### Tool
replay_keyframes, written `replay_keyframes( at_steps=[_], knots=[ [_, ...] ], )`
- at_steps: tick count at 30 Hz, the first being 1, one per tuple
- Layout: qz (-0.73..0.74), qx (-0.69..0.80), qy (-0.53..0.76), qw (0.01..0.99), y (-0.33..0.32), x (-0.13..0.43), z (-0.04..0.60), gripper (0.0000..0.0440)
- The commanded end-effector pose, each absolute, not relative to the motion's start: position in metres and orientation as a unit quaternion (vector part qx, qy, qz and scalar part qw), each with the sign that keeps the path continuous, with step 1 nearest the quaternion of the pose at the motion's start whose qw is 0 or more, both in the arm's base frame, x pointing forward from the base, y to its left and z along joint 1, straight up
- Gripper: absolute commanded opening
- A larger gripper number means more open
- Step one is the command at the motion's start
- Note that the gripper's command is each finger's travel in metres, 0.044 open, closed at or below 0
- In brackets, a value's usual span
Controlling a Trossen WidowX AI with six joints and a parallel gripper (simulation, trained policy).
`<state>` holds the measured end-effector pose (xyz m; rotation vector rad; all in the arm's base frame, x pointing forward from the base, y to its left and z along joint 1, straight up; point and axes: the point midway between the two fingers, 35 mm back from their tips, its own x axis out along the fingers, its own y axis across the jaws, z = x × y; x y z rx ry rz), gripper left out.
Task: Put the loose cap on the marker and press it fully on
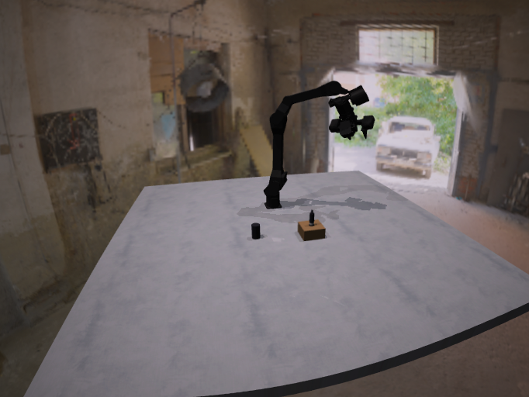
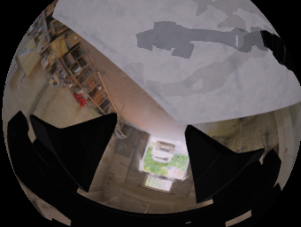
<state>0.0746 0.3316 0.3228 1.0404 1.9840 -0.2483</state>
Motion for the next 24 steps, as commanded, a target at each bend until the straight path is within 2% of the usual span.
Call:
replay_keyframes(
  at_steps=[1, 24],
  knots=[
    [-0.107, 0.426, 0.79, 0.428, 0.325, 0.089, 0.322, 0.034],
    [-0.157, 0.486, 0.748, 0.423, 0.282, 0.161, 0.32, 0.0341]
  ],
)
